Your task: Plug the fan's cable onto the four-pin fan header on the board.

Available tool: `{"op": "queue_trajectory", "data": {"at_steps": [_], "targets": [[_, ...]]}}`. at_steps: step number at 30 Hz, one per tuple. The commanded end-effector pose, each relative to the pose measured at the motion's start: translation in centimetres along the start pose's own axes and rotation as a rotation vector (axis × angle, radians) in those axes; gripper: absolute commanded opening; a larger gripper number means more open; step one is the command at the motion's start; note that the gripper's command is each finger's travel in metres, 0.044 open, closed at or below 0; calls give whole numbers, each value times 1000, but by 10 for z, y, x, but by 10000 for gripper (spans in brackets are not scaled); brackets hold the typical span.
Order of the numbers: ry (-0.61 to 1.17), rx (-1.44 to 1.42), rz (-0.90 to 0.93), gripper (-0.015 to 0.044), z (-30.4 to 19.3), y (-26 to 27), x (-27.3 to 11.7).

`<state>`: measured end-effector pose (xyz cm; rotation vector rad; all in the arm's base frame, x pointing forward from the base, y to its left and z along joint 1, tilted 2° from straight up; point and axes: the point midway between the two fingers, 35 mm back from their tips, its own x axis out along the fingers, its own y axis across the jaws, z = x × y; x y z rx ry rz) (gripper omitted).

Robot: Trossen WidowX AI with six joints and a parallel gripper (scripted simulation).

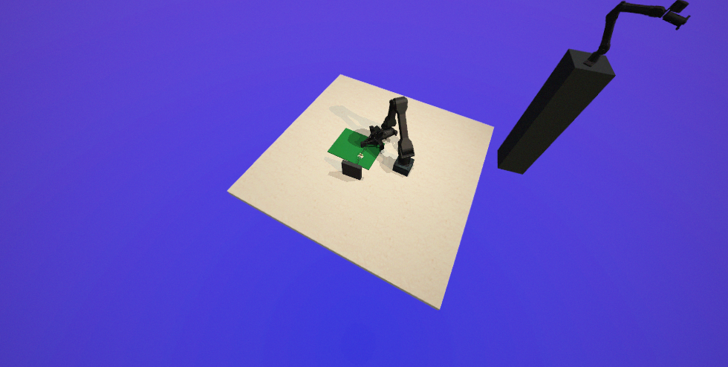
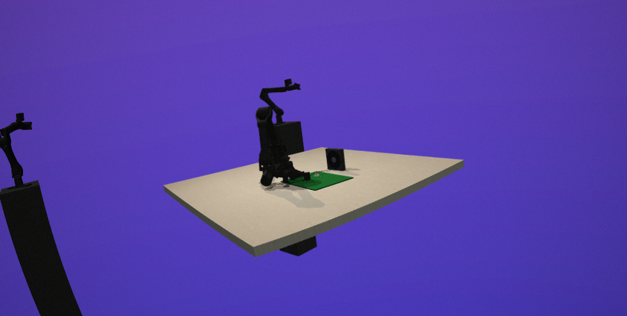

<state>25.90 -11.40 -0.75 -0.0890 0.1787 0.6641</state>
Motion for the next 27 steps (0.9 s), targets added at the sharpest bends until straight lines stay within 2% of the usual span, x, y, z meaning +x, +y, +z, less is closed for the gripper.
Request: {"op": "queue_trajectory", "data": {"at_steps": [1,10,15,16,27], "targets": [[0,0,0,0,0,0,0],[0,0,0,0,0,0,0],[0,0,0,131,0,0,0],[0,0,0,140,0,0,0],[0,0,0,140,0,0,0]]}}
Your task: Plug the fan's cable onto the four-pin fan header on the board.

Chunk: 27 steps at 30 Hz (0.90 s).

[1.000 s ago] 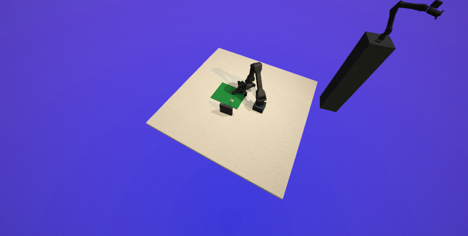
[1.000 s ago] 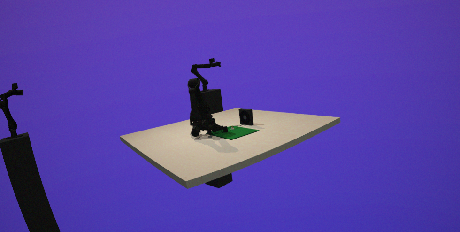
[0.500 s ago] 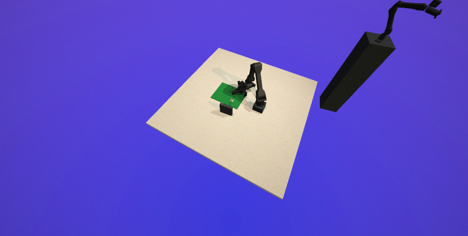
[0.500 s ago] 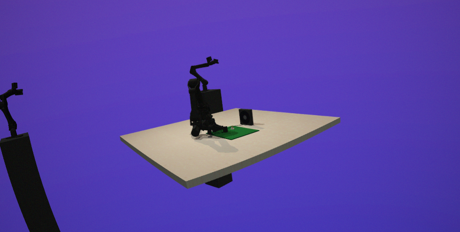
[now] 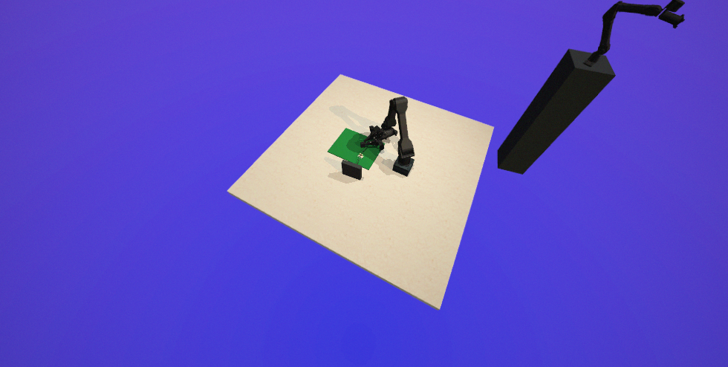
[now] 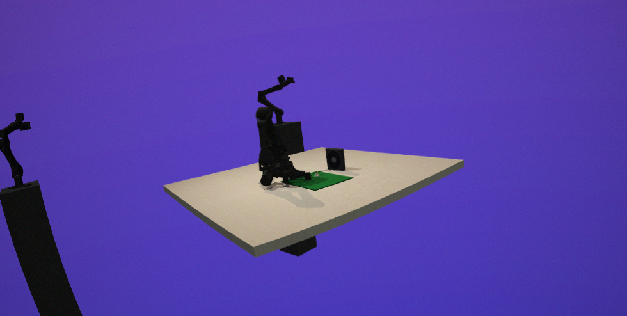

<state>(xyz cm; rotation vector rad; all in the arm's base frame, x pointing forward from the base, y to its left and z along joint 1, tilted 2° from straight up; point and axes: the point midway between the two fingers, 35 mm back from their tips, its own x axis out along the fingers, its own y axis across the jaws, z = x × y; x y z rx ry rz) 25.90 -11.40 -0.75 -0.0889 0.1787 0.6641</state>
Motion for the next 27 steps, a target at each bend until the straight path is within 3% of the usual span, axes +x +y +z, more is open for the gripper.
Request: {"op": "queue_trajectory", "data": {"at_steps": [1,15,27], "targets": [[0,0,0,140,0,0,0],[3,0,-2,140,0,0,-1],[42,5,-18,140,1,-3,-26]]}}
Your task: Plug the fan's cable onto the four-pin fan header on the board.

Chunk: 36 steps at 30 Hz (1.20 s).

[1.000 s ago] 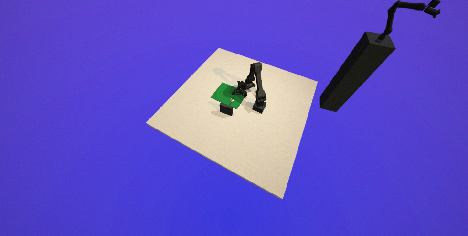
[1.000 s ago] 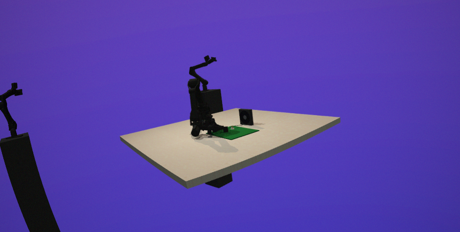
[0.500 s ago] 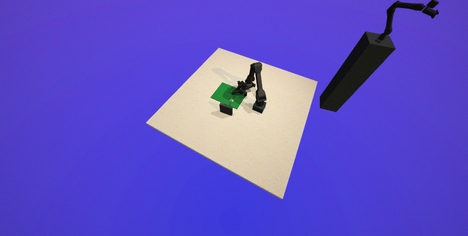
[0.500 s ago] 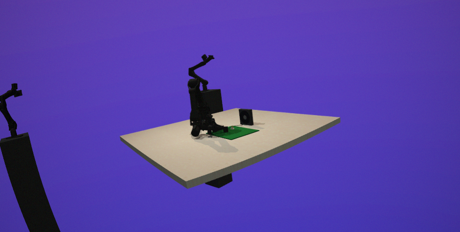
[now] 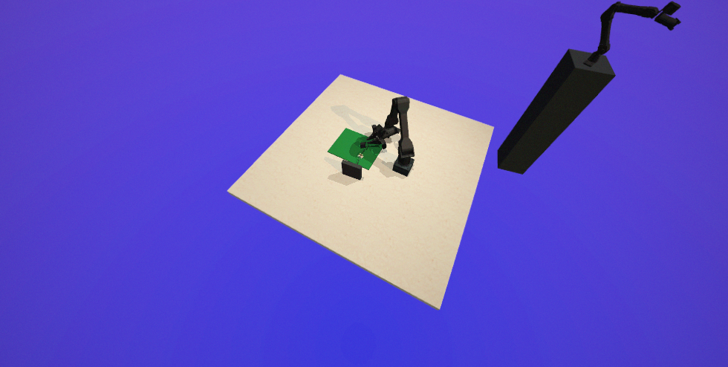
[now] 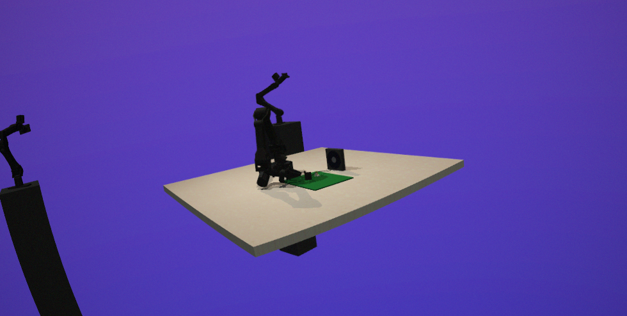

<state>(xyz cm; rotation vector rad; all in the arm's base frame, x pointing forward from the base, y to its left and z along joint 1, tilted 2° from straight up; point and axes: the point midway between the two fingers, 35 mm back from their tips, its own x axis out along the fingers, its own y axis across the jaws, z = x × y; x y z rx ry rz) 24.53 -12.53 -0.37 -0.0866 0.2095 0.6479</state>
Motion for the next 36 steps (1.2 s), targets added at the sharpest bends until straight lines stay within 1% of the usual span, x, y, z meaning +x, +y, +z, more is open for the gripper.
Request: {"op": "queue_trajectory", "data": {"at_steps": [1,17,34,36], "targets": [[16,-8,-5,140,1,-3,-10],[25,-5,1,140,13,-2,-46],[-21,-13,15,140,39,2,-83],[-12,-8,30,193,39,3,-82]]}}
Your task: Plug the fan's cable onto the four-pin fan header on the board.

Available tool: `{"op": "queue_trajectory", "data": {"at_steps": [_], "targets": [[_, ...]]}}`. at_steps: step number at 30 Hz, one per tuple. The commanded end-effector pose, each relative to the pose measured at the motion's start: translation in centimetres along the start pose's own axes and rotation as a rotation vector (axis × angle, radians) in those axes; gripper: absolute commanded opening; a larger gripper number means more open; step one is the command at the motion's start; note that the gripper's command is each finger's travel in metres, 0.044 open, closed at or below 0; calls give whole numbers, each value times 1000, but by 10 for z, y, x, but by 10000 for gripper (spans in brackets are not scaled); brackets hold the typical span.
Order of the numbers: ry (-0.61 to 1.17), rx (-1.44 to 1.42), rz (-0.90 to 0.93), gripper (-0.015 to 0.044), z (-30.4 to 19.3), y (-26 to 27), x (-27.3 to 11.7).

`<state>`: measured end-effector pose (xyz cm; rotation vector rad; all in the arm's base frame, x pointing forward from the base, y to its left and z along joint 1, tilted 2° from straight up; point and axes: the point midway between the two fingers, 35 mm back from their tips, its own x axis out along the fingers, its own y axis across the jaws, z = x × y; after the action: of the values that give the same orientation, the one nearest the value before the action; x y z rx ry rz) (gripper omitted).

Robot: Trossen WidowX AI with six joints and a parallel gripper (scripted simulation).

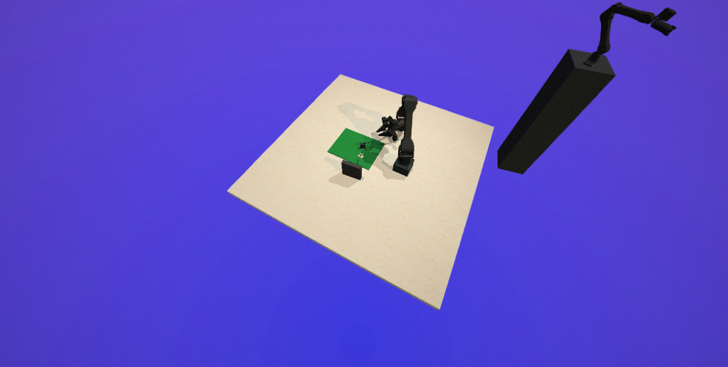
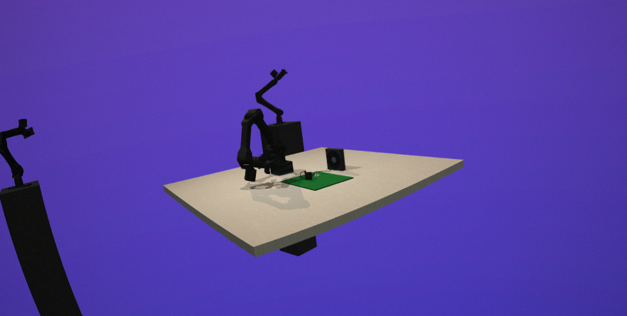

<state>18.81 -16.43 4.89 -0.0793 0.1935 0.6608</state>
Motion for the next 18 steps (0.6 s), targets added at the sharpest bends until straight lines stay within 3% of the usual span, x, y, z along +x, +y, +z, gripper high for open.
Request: {"op": "queue_trajectory", "data": {"at_steps": [1,9,18], "targets": [[17,-2,36,219,4,2,-2],[152,57,197,429,8,15,11],[344,114,328,440,10,26,19]]}}
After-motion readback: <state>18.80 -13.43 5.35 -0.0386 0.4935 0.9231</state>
